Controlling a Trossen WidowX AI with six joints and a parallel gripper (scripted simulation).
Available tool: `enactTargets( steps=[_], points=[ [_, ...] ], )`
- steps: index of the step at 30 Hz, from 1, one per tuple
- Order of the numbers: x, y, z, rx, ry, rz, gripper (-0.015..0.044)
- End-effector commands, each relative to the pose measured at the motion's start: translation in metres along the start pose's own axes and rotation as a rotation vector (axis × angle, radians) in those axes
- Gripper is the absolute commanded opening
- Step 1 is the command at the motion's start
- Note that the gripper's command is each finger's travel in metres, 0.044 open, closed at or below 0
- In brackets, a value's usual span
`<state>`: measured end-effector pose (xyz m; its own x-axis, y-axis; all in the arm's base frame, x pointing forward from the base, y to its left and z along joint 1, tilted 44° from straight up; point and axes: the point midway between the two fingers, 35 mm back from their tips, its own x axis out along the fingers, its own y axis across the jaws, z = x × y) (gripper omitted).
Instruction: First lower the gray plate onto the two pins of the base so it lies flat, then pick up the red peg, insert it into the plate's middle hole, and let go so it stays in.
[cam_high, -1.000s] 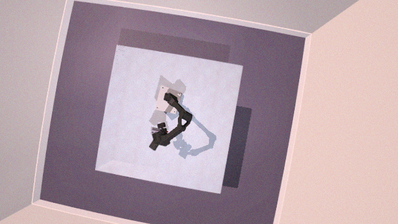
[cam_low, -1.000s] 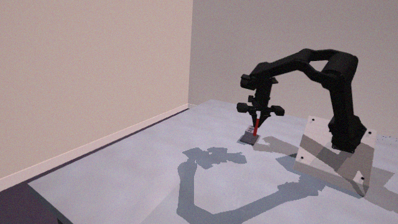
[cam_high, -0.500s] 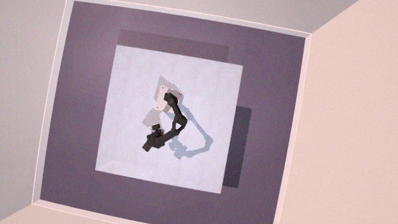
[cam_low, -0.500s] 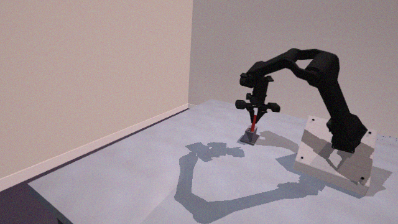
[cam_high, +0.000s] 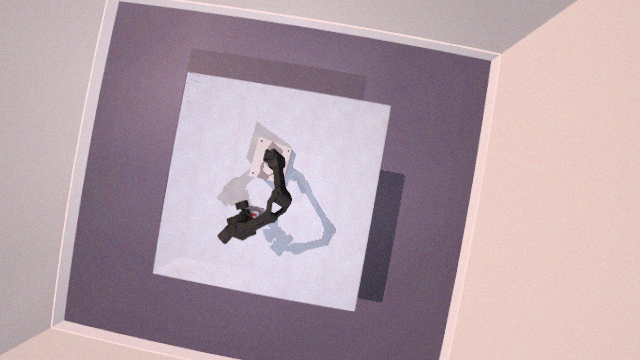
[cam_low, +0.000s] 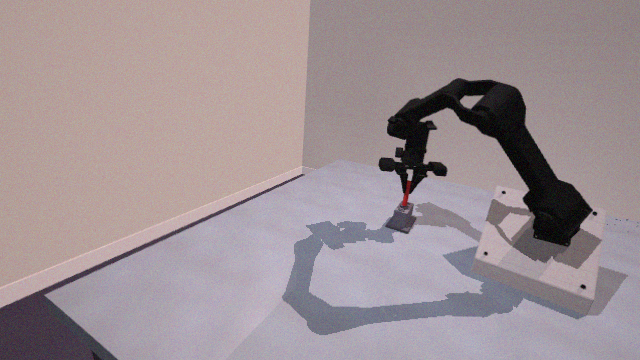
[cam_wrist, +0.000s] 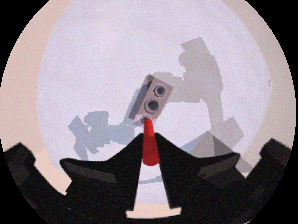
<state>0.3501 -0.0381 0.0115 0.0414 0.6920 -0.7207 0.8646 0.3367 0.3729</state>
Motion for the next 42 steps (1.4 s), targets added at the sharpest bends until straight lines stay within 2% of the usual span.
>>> enactTargets(
  steps=[1, 7, 42],
  points=[
    [0.0, -0.004, 0.016, -0.004, -0.005, -0.001, 0.0],
    [0.001, -0.008, 0.027, -0.005, -0.003, 0.001, 0.0],
    [0.001, -0.008, 0.024, -0.002, 0.0, 0.004, 0.0]
  ],
)
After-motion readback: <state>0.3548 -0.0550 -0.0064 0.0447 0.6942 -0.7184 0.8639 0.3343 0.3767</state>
